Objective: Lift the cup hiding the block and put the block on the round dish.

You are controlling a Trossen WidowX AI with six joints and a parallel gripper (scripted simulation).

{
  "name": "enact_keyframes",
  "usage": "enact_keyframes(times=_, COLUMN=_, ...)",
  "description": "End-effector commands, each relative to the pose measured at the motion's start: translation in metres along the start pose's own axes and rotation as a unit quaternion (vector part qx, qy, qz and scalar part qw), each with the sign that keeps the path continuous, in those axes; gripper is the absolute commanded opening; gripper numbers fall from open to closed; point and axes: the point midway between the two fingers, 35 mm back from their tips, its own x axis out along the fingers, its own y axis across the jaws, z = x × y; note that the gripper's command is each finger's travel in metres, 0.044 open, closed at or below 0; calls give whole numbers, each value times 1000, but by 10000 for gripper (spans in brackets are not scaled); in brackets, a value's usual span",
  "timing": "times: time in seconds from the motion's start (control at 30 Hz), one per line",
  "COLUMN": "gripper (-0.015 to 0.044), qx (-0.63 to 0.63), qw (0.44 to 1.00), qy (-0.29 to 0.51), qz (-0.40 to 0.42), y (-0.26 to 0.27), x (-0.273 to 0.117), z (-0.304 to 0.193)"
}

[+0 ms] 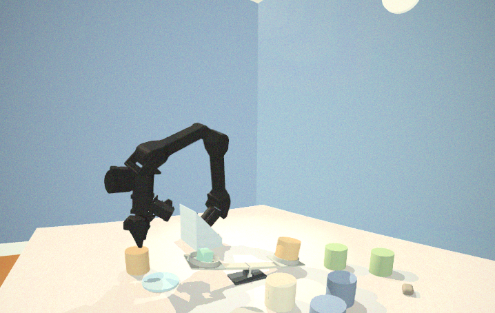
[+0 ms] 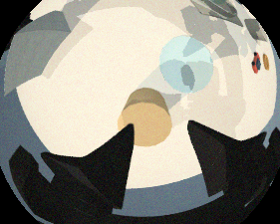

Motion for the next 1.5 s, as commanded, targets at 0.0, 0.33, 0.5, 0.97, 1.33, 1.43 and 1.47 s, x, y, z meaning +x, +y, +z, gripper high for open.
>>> enact_keyframes(times=0.0, gripper=260, qx=55, qw=998, qy=1, qz=-4, y=-7, x=-5, z=7)
enact_keyframes(times=0.33, gripper=260, qx=226, qw=974, qy=-4, qz=-8, y=-20, x=-15, z=25)
enact_keyframes(times=0.5, gripper=260, qx=309, qw=951, qy=-7, qz=-10, y=-26, x=-19, z=35)
enact_keyframes(times=0.97, gripper=260, qx=527, qw=849, qy=-18, qz=-9, y=-42, x=-31, z=65)
enact_keyframes(times=1.33, gripper=260, qx=678, qw=735, qy=-26, qz=-3, y=-54, x=-39, z=91)
enact_keyframes(times=1.43, gripper=260, qx=715, qw=699, qy=-28, qz=-1, y=-56, x=-41, z=98)
enact_keyframes(times=1.47, gripper=260, qx=727, qw=686, qy=-29, qz=0, y=-57, x=-42, z=100)
